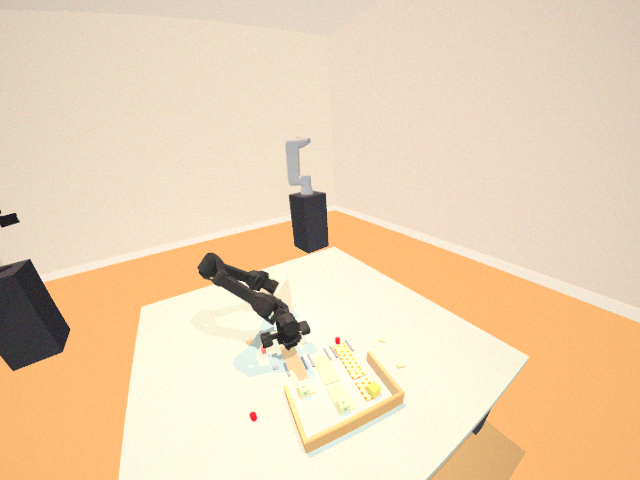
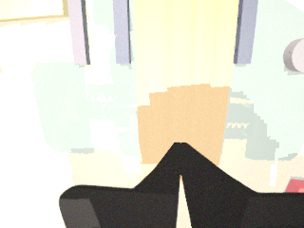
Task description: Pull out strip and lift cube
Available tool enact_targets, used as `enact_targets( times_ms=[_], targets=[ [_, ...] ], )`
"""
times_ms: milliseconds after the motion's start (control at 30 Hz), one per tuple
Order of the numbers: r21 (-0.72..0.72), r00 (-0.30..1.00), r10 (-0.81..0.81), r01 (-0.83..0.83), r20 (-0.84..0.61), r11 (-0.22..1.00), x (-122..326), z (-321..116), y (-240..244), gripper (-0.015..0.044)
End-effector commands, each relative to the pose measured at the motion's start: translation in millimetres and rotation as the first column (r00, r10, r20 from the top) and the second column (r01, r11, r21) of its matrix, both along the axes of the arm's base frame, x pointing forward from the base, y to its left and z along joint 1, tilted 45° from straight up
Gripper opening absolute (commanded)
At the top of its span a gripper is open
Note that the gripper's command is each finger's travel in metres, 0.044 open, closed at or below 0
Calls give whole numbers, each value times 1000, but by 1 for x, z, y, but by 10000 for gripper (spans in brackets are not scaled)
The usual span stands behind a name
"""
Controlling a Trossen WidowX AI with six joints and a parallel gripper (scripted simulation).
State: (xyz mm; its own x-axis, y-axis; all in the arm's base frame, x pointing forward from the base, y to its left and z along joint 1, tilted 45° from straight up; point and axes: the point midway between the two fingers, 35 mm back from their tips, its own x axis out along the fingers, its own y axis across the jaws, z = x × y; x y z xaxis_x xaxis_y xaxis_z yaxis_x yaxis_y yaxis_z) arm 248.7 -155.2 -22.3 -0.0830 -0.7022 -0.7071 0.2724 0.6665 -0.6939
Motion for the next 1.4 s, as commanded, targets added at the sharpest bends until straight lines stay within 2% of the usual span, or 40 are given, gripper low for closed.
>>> enact_targets(
  times_ms=[0, 1367],
  targets=[
    [7, 1000, -12, 13, -27, 1000, -16, -6, 1, 0],
    [8, 999, -12, 13, -31, 1000, -67, -12, 15, 0]
  ],
)
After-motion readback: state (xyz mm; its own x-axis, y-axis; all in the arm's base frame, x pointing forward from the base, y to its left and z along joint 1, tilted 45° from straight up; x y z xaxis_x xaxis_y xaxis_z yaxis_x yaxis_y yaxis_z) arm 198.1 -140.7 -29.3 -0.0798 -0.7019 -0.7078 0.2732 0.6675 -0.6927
